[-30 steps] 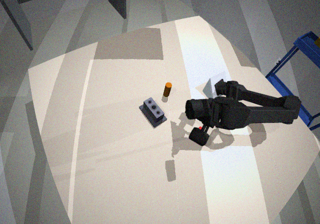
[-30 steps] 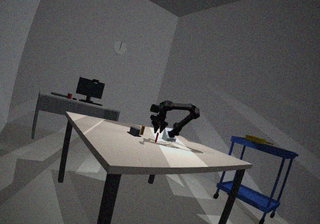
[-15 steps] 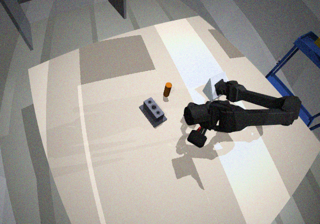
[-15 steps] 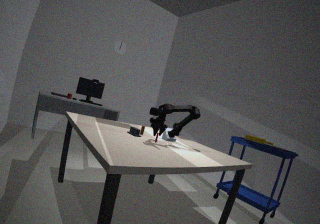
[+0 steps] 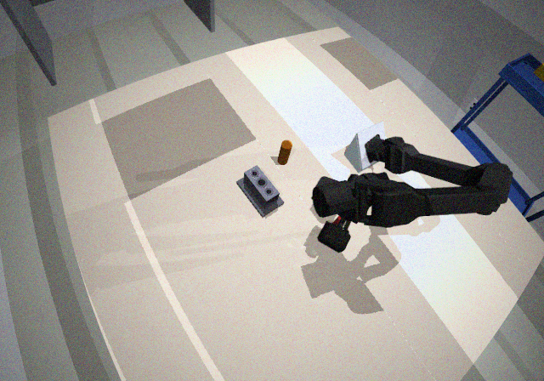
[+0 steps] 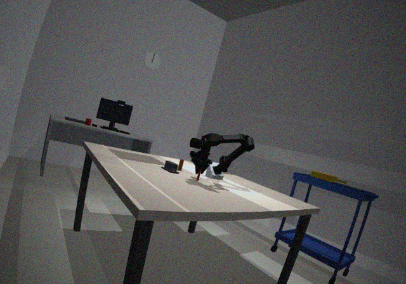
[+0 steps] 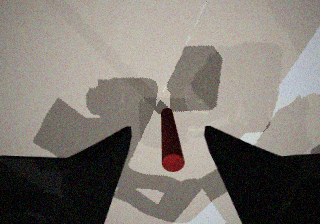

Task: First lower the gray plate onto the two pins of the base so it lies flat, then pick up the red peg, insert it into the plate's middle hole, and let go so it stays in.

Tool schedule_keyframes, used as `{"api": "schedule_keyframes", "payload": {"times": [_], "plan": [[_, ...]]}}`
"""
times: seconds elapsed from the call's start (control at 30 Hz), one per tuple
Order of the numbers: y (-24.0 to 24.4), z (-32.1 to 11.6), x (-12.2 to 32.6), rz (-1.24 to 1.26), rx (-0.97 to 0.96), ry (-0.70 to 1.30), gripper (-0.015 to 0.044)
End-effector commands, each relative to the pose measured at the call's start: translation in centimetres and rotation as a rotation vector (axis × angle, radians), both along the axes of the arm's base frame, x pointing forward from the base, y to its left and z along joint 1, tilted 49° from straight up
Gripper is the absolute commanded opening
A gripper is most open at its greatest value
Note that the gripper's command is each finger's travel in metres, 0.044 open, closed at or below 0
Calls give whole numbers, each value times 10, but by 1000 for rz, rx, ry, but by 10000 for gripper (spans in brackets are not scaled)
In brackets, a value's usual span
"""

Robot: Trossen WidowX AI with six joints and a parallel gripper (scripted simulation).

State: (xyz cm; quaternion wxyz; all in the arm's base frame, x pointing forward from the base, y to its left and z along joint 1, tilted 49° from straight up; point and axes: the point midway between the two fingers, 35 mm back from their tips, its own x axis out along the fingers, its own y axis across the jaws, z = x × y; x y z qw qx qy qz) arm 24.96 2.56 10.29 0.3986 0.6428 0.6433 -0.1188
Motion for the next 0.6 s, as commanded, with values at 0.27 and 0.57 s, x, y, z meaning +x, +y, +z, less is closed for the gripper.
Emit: {"api": "schedule_keyframes", "payload": {"times": [0.27, 0.57], "plan": [[1, -1, -1, -4, 4, 4, 0], [1, -1, -1, -4, 4, 4, 0]]}}
